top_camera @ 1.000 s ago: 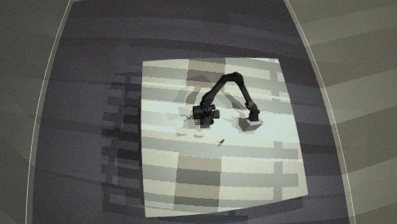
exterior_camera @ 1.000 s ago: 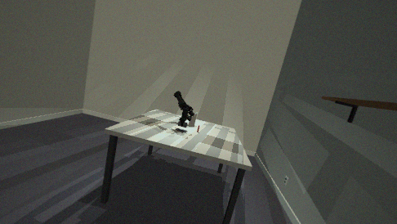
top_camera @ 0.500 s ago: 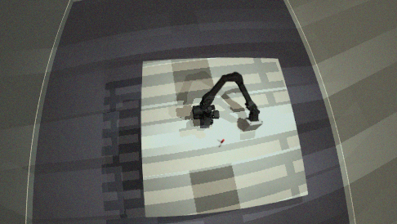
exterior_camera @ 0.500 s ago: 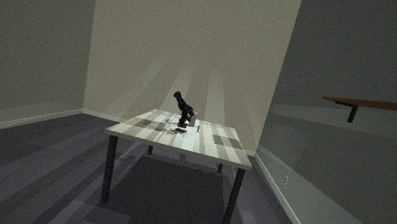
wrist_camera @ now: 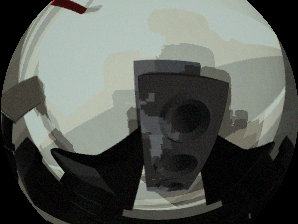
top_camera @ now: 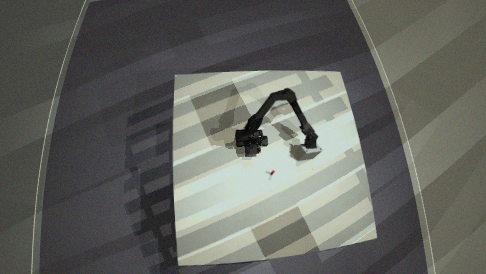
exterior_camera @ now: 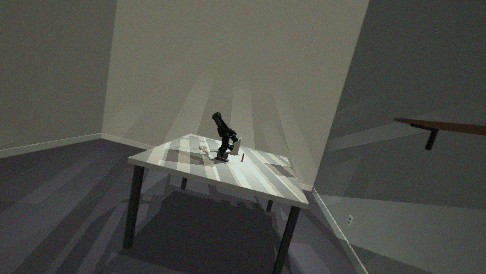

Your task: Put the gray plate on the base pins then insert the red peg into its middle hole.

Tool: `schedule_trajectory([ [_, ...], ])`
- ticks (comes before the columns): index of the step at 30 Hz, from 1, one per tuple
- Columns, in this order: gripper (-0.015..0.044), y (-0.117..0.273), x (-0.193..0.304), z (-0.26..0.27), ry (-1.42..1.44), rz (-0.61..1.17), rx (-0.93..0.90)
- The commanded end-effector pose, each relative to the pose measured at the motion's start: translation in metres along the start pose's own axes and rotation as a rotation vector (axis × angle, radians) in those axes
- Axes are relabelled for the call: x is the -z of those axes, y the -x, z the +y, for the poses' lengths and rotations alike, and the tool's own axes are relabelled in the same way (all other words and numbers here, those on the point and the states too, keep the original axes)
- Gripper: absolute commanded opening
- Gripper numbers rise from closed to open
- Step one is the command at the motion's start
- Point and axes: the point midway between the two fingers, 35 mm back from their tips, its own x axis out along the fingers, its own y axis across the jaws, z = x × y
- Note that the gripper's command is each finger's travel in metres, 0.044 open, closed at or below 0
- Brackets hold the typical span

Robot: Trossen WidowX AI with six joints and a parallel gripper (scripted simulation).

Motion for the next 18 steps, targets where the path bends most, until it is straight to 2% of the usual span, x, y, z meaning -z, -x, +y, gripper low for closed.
schedule_trajectory([
  [1, 0.0000, -0.0081, -0.0001, 0.0009, 0.007, 0.006, -0.002],
  [12, 0.0000, -0.0075, 0.0003, 0.0003, 0.000, 0.001, -0.001],
  [18, 0.0157, -0.0075, 0.0003, 0.0003, 0.000, 0.001, -0.001],
])
